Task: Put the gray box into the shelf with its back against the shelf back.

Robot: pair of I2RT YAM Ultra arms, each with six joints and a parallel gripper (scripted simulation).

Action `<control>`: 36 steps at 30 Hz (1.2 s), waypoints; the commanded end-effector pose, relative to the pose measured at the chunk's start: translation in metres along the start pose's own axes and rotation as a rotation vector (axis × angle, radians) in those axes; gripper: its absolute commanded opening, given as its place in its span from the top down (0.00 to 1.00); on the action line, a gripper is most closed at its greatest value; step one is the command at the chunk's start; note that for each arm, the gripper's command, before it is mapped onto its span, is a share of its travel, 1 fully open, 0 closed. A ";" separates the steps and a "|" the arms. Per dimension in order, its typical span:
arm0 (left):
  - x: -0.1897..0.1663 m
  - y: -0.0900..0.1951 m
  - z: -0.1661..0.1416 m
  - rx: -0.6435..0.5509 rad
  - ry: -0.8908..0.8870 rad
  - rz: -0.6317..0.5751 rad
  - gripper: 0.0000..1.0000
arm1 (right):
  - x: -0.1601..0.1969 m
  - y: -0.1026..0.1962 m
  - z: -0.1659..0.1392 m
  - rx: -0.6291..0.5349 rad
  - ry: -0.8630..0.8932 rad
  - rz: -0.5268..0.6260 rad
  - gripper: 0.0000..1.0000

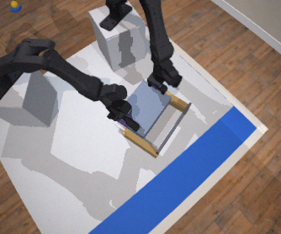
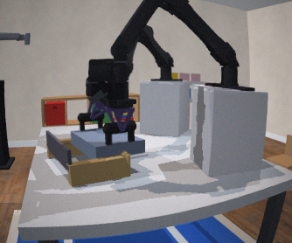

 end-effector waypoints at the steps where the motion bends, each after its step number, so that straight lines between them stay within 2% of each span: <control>1: 0.000 0.028 0.039 -0.143 0.024 -0.034 0.85 | 0.010 0.007 0.046 -0.124 -0.041 0.028 0.85; 3: 0.002 0.034 0.037 -0.124 0.031 -0.015 0.85 | 0.011 0.011 0.052 -0.116 -0.037 0.024 0.85; 6: 0.001 0.039 0.046 -0.158 0.031 -0.034 0.85 | 0.013 0.012 0.060 -0.138 -0.044 0.035 0.85; 7: 0.004 0.013 0.036 -0.076 0.029 -0.011 0.85 | 0.009 -0.001 0.045 -0.106 -0.032 0.017 0.85; 10: 0.002 0.035 0.050 -0.161 0.032 -0.027 0.85 | 0.016 0.007 0.057 -0.136 -0.042 0.039 0.85; 12: 0.002 0.035 0.050 -0.161 0.032 -0.027 0.85 | 0.016 0.007 0.057 -0.136 -0.042 0.039 0.85; 13: 0.004 0.035 0.045 -0.113 0.029 -0.023 0.85 | 0.016 0.007 0.055 -0.103 -0.025 0.027 0.85; 14: 0.005 0.040 0.050 -0.133 0.032 -0.024 0.85 | 0.013 0.008 0.065 -0.124 -0.041 0.030 0.85; 15: 0.005 0.027 0.049 -0.110 0.029 -0.025 0.85 | 0.008 -0.008 0.048 -0.094 -0.028 0.011 0.85; 16: 0.005 0.017 0.049 -0.097 0.021 -0.024 0.85 | 0.010 -0.007 0.052 -0.104 -0.030 0.016 0.85; 20: 0.005 0.041 0.065 -0.175 0.028 -0.023 0.85 | 0.013 -0.004 0.066 -0.119 -0.035 0.024 0.85; 21: 0.007 0.012 0.053 -0.073 0.027 -0.009 0.85 | 0.012 -0.009 0.062 -0.110 -0.030 0.019 0.85; 23: 0.005 0.034 0.066 -0.154 0.027 -0.036 0.85 | 0.014 -0.006 0.070 -0.128 -0.039 0.030 0.85; 26: 0.009 0.043 0.065 -0.141 0.033 -0.016 0.85 | 0.025 0.003 0.072 -0.119 -0.023 0.039 0.85; 27: 0.008 0.044 0.071 -0.178 0.035 -0.024 0.85 | 0.025 0.003 0.078 -0.148 -0.037 0.051 0.85; 29: 0.008 0.044 0.071 -0.178 0.035 -0.024 0.85 | 0.025 0.003 0.078 -0.148 -0.037 0.051 0.85; 30: 0.008 0.038 0.064 -0.127 0.030 -0.014 0.85 | 0.021 -0.003 0.074 -0.135 -0.037 0.044 0.85; 31: 0.009 0.043 0.069 -0.149 0.034 -0.018 0.85 | 0.012 -0.012 0.068 -0.102 -0.033 0.019 0.85; 33: 0.008 0.024 0.068 -0.118 0.030 -0.026 0.85 | 0.015 -0.011 0.073 -0.120 -0.037 0.027 0.85; 35: 0.007 0.034 0.074 -0.151 0.027 -0.033 0.85 | 0.013 -0.011 0.074 -0.105 -0.030 0.016 0.85; 36: 0.009 0.039 0.071 -0.128 0.028 -0.019 0.85 | 0.015 -0.010 0.078 -0.117 -0.032 0.025 0.85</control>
Point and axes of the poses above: on each arm, the point where the finger pads meet when closed, its own y axis back along the fingers, its own x axis across the jaws, z = x × y, the point moved 9 cm from there along y, back along the fingers, and after that the axes turned 11 degrees about -y, right-handed, at the moved point
